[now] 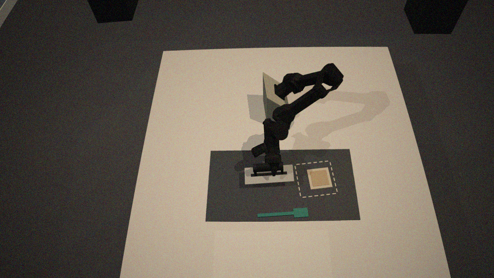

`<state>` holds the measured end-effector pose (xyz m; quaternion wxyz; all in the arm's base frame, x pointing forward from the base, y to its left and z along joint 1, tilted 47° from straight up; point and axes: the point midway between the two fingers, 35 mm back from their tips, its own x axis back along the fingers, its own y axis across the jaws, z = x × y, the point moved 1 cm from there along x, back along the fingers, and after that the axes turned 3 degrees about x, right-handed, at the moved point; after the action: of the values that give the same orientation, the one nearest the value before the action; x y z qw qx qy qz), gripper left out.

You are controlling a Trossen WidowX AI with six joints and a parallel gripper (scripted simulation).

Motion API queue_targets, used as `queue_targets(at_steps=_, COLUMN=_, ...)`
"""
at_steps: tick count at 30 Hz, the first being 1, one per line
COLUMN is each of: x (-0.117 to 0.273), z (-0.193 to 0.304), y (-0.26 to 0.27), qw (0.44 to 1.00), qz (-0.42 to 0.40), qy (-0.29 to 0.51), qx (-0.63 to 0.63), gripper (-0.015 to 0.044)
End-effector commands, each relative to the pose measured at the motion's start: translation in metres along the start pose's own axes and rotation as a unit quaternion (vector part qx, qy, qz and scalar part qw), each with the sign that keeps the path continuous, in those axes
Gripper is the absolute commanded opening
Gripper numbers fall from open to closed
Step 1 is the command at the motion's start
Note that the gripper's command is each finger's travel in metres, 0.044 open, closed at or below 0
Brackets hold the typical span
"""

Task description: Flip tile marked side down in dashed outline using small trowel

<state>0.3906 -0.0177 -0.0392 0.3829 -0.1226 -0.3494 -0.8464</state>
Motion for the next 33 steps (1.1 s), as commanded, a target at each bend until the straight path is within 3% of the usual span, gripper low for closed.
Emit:
queue_targets(at_steps=1, x=-0.006, z=-0.014, y=0.007, qw=0.999, qz=0.001, qy=-0.029, qx=-0.037, gripper=0.0000)
queue_targets(at_steps=16, x=-0.031, z=-0.075, y=0.007, qw=0.960, qz=0.033, qy=-0.162, qx=-0.228, gripper=0.0000)
queue_targets(at_steps=33, x=-0.041, z=-0.133, y=-0.008, qw=0.859, qz=0.050, qy=-0.325, qx=-0.394, gripper=0.0000)
